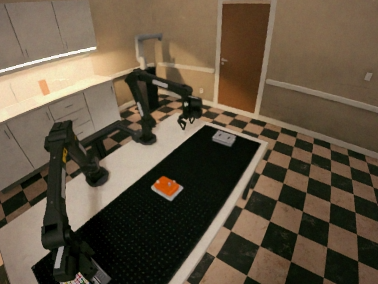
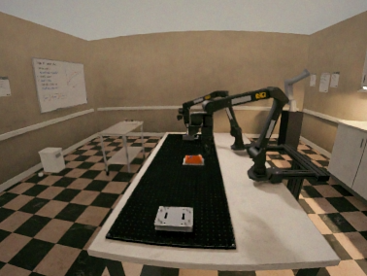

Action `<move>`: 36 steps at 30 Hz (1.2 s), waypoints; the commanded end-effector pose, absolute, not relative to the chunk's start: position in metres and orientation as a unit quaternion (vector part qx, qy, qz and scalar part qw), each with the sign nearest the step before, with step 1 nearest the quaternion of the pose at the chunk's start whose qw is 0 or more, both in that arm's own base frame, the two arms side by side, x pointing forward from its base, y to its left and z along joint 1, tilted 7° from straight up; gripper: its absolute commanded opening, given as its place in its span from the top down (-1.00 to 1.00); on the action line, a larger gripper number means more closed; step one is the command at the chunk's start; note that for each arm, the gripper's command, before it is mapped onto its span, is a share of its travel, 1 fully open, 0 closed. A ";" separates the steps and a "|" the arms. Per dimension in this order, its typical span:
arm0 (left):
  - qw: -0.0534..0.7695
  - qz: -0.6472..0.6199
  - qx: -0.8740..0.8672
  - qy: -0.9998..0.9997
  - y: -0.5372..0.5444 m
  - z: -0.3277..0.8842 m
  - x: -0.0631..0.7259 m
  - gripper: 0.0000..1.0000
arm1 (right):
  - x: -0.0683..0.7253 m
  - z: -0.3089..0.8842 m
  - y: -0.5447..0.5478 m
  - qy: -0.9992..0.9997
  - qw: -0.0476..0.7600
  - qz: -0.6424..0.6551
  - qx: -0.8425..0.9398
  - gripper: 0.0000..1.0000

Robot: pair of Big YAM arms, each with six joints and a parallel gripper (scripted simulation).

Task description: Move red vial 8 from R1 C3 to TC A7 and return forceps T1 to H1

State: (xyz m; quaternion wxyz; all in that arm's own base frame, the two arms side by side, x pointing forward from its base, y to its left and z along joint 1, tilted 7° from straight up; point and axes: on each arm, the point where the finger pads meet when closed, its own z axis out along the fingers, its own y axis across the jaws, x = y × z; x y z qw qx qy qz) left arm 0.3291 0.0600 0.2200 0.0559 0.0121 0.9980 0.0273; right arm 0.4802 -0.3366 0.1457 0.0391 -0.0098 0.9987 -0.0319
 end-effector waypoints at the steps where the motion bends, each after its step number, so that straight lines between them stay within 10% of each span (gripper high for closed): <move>1: 0.072 0.030 0.017 0.997 0.063 0.239 0.347 -1.00 | 0.484 0.134 -0.333 0.999 0.034 -0.029 -0.010 0.85; 36: 0.072 0.030 0.017 0.997 0.063 0.239 0.347 -1.00 | 0.485 0.125 -0.334 0.999 0.034 -0.029 -0.010 0.85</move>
